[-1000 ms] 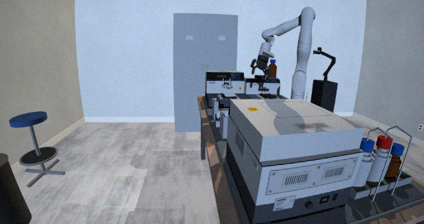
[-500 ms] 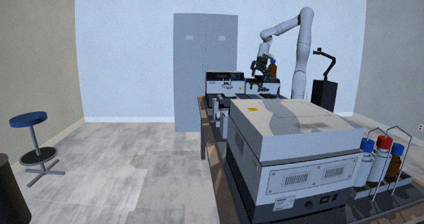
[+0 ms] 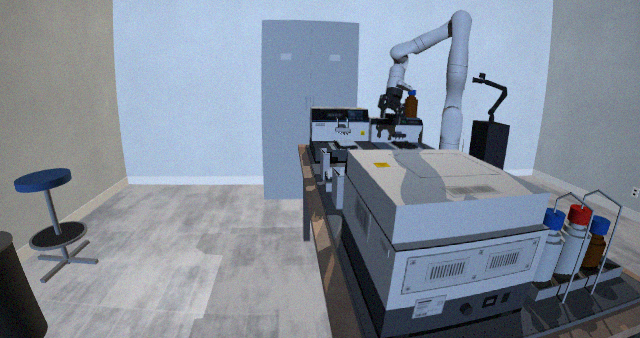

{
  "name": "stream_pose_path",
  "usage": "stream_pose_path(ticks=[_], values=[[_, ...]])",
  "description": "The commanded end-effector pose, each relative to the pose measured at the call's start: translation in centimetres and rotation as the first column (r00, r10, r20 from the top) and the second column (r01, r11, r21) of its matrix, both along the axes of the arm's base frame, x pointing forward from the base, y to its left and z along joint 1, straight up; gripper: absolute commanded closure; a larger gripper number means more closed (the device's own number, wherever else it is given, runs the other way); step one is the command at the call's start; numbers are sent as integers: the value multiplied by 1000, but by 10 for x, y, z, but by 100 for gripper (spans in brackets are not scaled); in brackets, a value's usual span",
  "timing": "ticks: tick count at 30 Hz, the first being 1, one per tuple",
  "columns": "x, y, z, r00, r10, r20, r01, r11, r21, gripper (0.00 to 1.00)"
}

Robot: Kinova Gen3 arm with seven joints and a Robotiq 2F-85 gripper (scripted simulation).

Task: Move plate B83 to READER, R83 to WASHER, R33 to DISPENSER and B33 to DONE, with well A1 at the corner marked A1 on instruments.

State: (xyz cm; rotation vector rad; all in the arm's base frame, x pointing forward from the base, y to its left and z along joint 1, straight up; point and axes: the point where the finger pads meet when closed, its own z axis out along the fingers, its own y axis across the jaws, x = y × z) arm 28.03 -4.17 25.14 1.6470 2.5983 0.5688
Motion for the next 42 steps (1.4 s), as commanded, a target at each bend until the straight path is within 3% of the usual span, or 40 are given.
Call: stream_pose_path(ticks=[1,42], values=[[1,2,-2,1000,25,-4,-25,1000,-15,0],[11,25,-34,940,331,-86,-341,923,-179,0]])
